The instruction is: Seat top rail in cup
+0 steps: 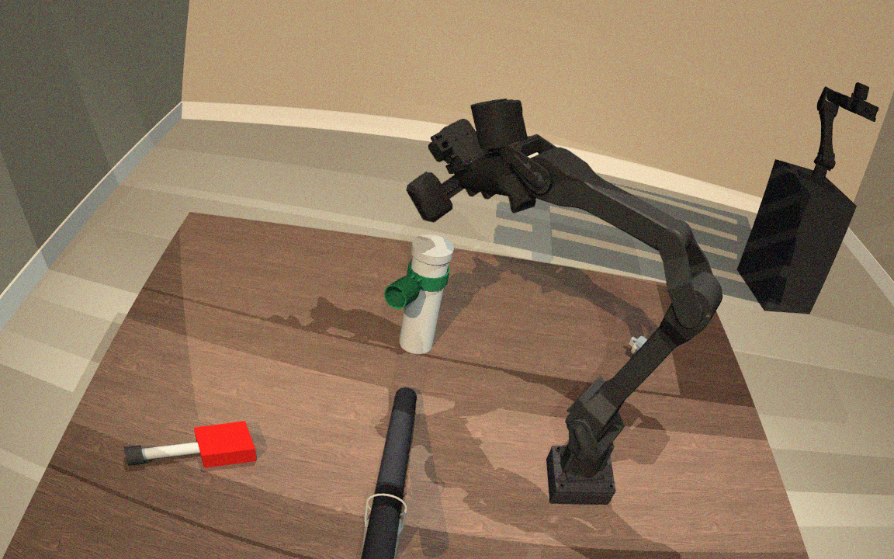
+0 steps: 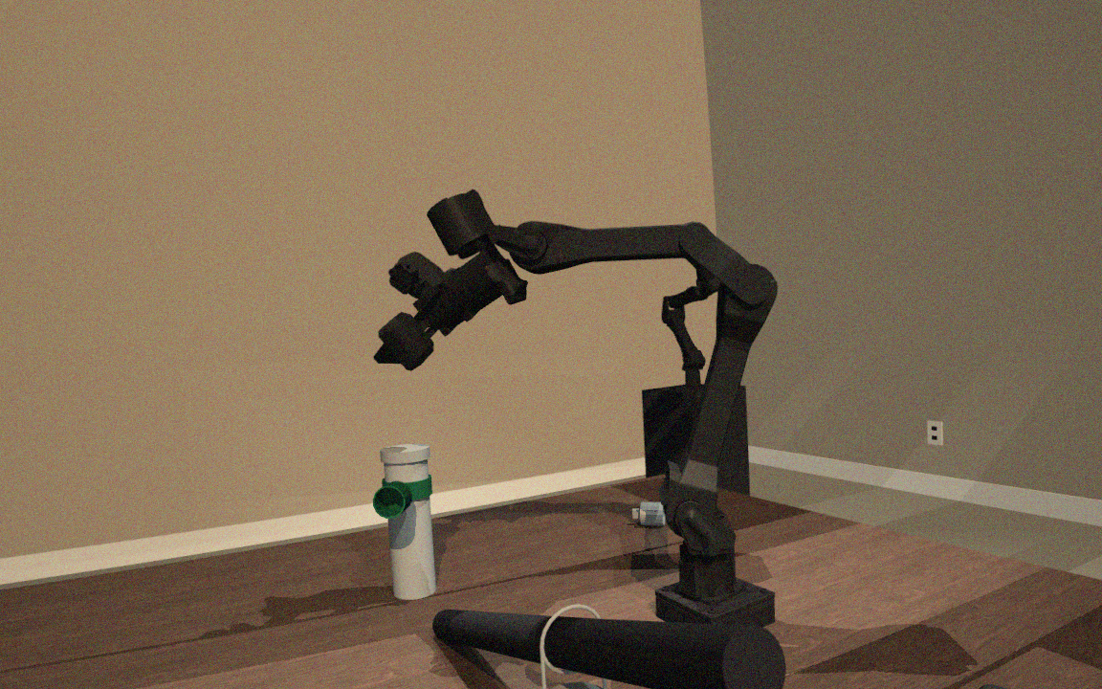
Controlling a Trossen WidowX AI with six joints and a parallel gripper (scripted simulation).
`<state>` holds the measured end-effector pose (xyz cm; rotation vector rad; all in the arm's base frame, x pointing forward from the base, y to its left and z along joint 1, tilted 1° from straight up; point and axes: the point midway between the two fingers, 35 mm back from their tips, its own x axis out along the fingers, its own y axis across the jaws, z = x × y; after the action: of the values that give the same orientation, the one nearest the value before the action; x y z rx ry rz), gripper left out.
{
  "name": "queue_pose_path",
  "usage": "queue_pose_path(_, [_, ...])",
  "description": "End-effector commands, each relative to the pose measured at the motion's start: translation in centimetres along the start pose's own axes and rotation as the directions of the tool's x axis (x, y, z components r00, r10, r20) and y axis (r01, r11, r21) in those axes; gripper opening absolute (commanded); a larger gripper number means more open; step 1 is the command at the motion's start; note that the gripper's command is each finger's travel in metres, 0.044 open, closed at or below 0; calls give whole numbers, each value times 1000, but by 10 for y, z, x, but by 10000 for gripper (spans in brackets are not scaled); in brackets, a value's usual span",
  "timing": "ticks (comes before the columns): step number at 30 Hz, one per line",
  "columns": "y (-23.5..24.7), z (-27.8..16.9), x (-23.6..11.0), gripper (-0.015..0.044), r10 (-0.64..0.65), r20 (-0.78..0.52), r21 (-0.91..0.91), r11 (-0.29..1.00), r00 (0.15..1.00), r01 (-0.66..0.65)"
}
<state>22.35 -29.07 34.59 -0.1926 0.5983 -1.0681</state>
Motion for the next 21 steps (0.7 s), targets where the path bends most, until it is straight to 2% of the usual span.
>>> queue_pose_path(1, [61,-17,-24,440,245,-72,-14,969,967,-247])
queue_pose_path(7, [134,-56,-81,440,540,-243,-5,830,806,-558])
queue_pose_path(12, [167,-91,-132,440,668,-392,36,698,632,-715])
queue_pose_path(21, [167,-91,-130,440,668,-398,4,686,628,-727])
